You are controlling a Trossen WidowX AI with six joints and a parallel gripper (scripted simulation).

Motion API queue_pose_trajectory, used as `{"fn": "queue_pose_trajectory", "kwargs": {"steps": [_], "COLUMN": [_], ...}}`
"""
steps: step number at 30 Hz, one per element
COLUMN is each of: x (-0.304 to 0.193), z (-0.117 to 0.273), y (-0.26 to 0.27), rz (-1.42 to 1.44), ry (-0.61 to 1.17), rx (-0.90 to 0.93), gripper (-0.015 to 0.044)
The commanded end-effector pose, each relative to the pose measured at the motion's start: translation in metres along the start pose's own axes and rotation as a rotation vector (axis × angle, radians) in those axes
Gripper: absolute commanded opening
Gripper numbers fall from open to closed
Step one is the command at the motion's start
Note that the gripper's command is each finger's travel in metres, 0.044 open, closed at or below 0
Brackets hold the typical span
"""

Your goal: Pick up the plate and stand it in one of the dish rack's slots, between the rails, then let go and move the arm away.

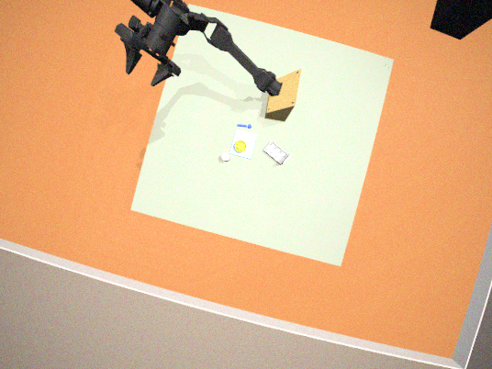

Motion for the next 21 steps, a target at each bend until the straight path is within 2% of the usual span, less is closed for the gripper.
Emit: {"fn": "queue_pose_trajectory", "kwargs": {"steps": [1, 12, 21], "x": [-0.011, -0.043, -0.085], "z": [-0.009, -0.030, -0.052], "y": [-0.004, -0.026, -0.062], "rz": [0.069, 0.239, 0.489], "ry": [-0.005, 0.017, 0.069], "rx": [0.000, -0.037, -0.125], "gripper": [0.0400, 0.0400, 0.0400]}}
Point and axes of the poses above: the point midway between the two fingers, 35 mm back from their tips, its own z axis back along the fingers, its own y axis across the jaws, x = y × z, the point moved 3 cm from there along z, back along the fingers, and after that the axes turned 9 degrees about -z, right-handed, at the moved point
